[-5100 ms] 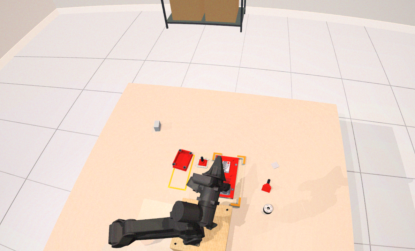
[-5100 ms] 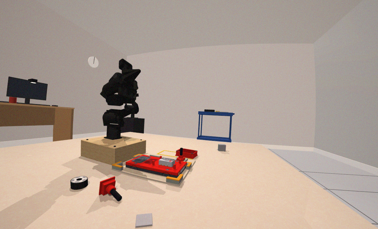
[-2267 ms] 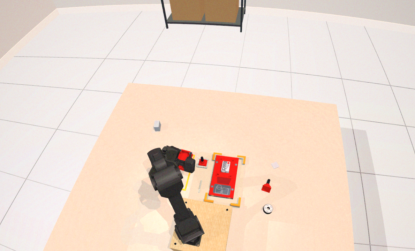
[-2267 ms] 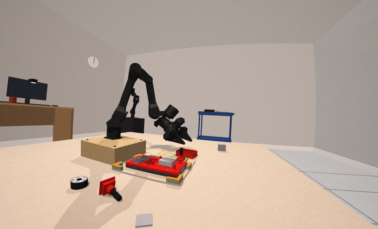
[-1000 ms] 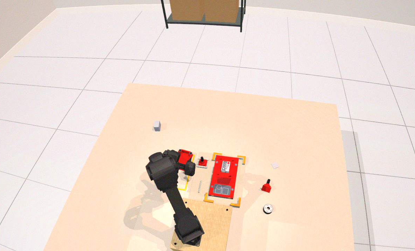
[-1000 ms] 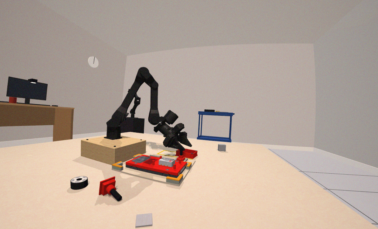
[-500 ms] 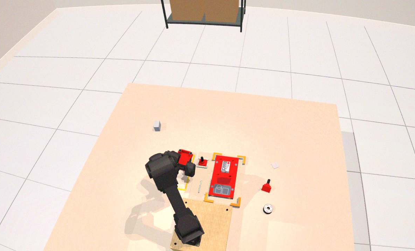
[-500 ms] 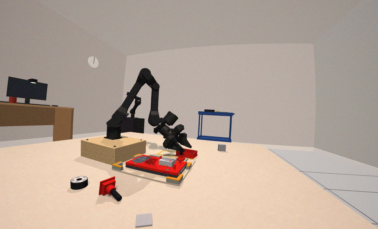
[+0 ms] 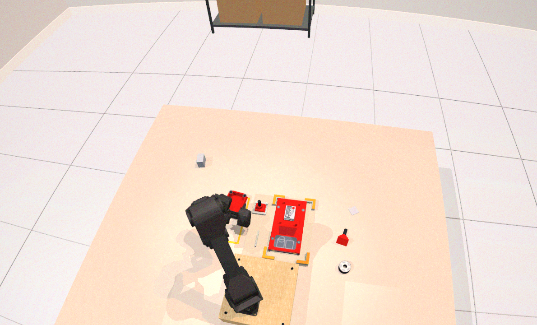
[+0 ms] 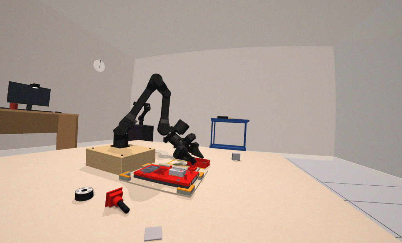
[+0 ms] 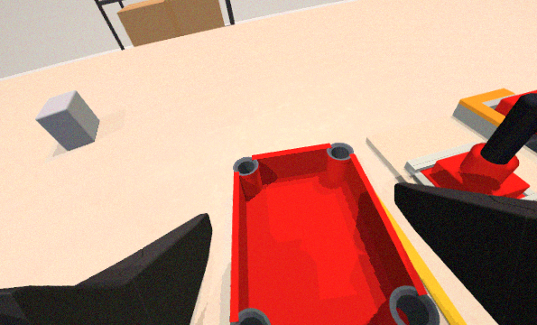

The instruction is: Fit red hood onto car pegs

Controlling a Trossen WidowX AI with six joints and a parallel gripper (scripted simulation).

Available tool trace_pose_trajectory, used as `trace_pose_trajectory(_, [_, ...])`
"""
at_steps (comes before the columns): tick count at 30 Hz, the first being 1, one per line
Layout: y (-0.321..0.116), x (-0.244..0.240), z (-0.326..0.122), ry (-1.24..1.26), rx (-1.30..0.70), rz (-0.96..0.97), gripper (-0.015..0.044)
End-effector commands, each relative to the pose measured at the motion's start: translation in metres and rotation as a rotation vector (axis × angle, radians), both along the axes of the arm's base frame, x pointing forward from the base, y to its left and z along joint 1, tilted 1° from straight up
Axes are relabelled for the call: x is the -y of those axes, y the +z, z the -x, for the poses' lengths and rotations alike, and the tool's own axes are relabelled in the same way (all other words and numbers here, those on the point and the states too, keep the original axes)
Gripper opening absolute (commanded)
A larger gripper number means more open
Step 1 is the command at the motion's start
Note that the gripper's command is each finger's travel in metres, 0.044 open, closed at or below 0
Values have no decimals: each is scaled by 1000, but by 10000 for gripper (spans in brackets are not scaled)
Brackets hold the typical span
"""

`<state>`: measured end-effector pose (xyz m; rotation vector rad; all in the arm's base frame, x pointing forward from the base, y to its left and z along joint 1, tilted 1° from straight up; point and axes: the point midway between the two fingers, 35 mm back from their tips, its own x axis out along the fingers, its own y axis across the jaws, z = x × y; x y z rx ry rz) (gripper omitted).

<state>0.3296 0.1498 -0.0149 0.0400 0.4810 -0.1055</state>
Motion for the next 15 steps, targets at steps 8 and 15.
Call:
trace_pose_trajectory(8, [-7,1,0,-5,-2,1,440])
trace_pose_trajectory(15, [-10,1,0,-5,-2,1,440])
